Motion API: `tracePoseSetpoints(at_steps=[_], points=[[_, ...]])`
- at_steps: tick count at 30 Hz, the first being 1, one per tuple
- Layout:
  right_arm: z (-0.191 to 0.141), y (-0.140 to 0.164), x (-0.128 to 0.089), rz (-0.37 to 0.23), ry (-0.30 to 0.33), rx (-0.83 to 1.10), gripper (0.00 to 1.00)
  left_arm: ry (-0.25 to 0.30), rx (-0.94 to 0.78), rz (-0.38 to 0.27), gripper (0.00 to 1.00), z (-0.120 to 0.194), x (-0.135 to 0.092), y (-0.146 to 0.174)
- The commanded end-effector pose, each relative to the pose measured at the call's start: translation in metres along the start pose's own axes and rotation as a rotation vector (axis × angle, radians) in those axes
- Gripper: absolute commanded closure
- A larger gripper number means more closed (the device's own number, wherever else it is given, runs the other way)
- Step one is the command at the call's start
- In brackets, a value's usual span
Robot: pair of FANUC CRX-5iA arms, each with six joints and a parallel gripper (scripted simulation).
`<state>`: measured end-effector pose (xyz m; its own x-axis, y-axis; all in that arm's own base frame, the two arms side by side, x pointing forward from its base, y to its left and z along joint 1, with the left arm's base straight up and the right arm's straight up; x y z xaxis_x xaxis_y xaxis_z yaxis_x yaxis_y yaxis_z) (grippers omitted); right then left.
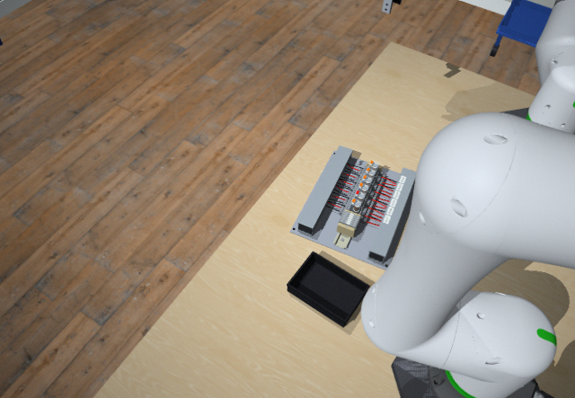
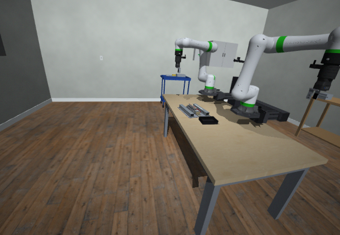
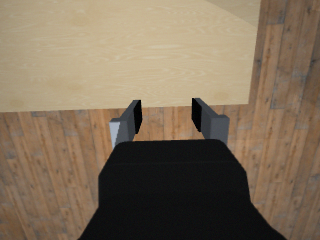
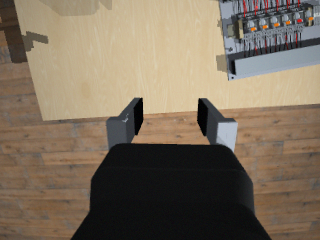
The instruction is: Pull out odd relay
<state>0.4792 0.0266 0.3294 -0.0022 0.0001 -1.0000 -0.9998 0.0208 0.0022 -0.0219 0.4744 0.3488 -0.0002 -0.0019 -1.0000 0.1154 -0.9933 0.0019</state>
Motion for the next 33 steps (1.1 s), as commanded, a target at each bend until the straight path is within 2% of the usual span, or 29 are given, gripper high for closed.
tracePoseSetpoints(at_steps=[1, 7, 22, 24, 33], points=[[0.009, -0.001, 0.006, -0.002, 0.0, 0.032, 0.02, 0.0, 0.0, -0.002, 0.0, 0.0, -0.001, 0.0], [0.025, -0.002, 0.017, -0.002, 0.0, 0.084, 0.02, 0.0, 0.0, -0.002, 0.0, 0.0, -0.001, 0.0], [0.103, 0.001, 0.075, -0.002, 0.0, 0.355, 0.02, 0.0, 0.0, -0.002, 0.0, 0.0, -0.001, 0.0], [0.103, 0.001, 0.075, -0.002, 0.0, 0.355, 0.02, 0.0, 0.0, -0.002, 0.0, 0.0, -0.001, 0.0], [0.158, 0.013, 0.118, -0.002, -0.001, 0.557, 0.02, 0.0, 0.0, -0.002, 0.0, 0.0, -0.001, 0.0]])
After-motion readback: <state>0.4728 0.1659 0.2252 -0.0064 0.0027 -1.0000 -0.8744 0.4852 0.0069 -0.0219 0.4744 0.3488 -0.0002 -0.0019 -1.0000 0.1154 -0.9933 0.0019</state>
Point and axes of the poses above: on each arm, the point where the finger pads meet when closed, its own x axis out along the fingers, its own z axis across the jaws, y = z × x, the point moved 6 cm from there along -x, back along the fingers, and after that the axes turned 4 degrees about -x, right-handed, at the moved point
